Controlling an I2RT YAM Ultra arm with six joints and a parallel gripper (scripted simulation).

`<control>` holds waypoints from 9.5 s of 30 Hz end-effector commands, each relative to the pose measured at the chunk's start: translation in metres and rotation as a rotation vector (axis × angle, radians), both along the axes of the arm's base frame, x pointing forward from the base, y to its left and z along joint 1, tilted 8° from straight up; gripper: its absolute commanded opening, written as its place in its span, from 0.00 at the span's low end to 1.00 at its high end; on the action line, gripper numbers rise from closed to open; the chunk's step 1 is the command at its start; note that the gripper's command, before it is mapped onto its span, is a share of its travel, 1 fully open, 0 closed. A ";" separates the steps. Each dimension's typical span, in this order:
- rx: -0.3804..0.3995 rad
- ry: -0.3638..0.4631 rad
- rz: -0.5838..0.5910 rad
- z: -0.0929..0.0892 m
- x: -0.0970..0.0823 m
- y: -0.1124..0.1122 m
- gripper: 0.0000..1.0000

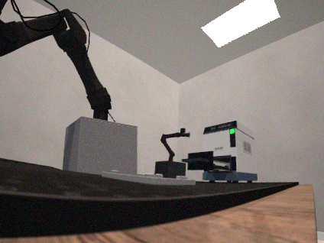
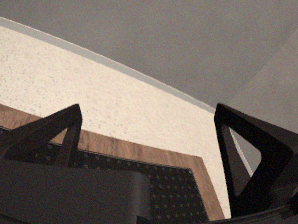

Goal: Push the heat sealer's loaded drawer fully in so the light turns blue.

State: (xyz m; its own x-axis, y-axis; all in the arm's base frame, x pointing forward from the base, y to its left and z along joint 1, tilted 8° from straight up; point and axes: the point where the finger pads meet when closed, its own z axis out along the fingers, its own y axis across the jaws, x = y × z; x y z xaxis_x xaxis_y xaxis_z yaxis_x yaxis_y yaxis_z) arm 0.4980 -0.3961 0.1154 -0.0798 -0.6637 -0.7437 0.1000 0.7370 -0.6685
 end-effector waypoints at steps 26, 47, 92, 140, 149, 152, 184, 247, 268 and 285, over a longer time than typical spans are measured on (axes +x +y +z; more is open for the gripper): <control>0.033 -0.006 0.042 0.032 0.029 0.029 0.45; 0.169 0.084 0.115 0.026 0.067 0.088 0.45; 0.384 0.319 0.236 0.010 0.113 0.229 0.45; 0.508 0.606 0.317 -0.007 0.107 0.381 0.45; 0.527 0.683 0.347 -0.010 0.098 0.413 0.45; 0.522 0.682 0.330 -0.011 0.096 0.418 0.45; 0.523 0.913 0.351 -0.021 0.045 0.518 0.45; 0.323 1.369 0.297 -0.039 -0.135 0.642 0.45; 0.159 1.474 0.271 -0.018 -0.197 0.664 0.45; 0.047 1.531 0.242 -0.009 -0.256 0.664 0.45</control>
State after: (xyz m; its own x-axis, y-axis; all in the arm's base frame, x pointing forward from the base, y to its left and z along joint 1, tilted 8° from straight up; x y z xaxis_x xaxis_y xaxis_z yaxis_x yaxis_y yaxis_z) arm 0.2461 0.2639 0.0811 -0.6580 -0.7520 -0.0387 -0.7530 0.6573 0.0297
